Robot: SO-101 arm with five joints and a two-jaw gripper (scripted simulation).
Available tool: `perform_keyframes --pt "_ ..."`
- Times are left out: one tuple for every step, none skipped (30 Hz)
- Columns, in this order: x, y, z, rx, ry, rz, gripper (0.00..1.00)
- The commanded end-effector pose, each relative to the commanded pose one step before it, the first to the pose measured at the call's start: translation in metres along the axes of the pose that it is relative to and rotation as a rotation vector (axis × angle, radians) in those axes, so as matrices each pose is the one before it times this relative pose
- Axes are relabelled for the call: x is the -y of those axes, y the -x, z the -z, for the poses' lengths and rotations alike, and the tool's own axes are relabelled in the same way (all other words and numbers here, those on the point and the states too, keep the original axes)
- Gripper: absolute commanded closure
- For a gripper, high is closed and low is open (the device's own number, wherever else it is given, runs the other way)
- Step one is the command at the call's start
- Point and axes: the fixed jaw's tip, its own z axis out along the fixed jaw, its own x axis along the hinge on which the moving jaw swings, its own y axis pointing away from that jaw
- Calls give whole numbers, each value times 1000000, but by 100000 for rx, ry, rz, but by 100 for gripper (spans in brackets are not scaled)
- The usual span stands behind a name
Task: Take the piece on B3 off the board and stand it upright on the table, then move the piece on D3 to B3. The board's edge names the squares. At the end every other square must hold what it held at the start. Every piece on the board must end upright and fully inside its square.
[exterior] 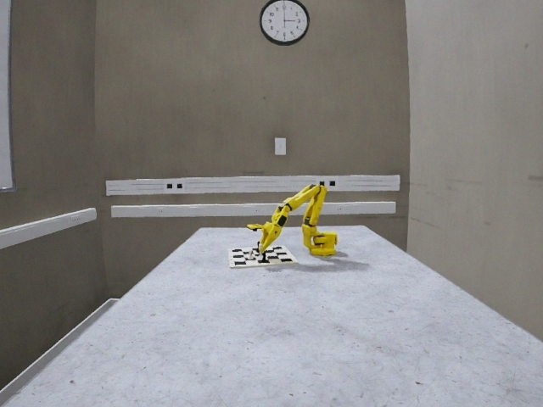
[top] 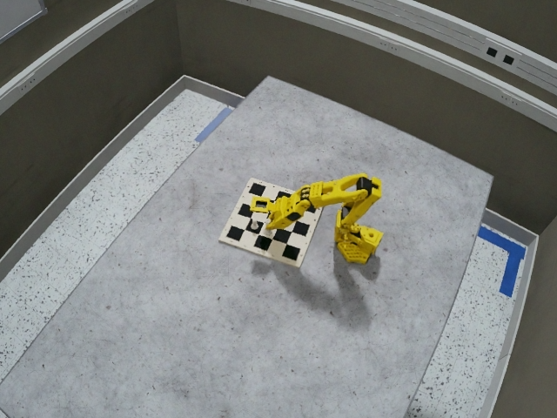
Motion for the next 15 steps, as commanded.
perform_keyframes --pt "2436 -5145 -1730 -2100 -538 -537 95" --pt "0 -1 0 -1 0 0 96" --pt "0 1 0 1 0 0 96" --pt "0 -1 0 -1 0 0 97" --pt "0 0 0 0 0 0 97" --pt "0 0 0 0 0 0 97" --pt "0 1 0 1 0 0 97" --pt "0 -1 0 -1 0 0 98" --pt "0 1 0 1 0 0 99" --pt "0 -1 0 -1 0 0 99" --pt "0 1 0 1 0 0 99" --pt "0 -1 0 -1 0 0 100" --pt "0 1 0 1 0 0 100" --pt "0 -1 0 -1 0 0 100" --pt "0 1 0 1 0 0 100"
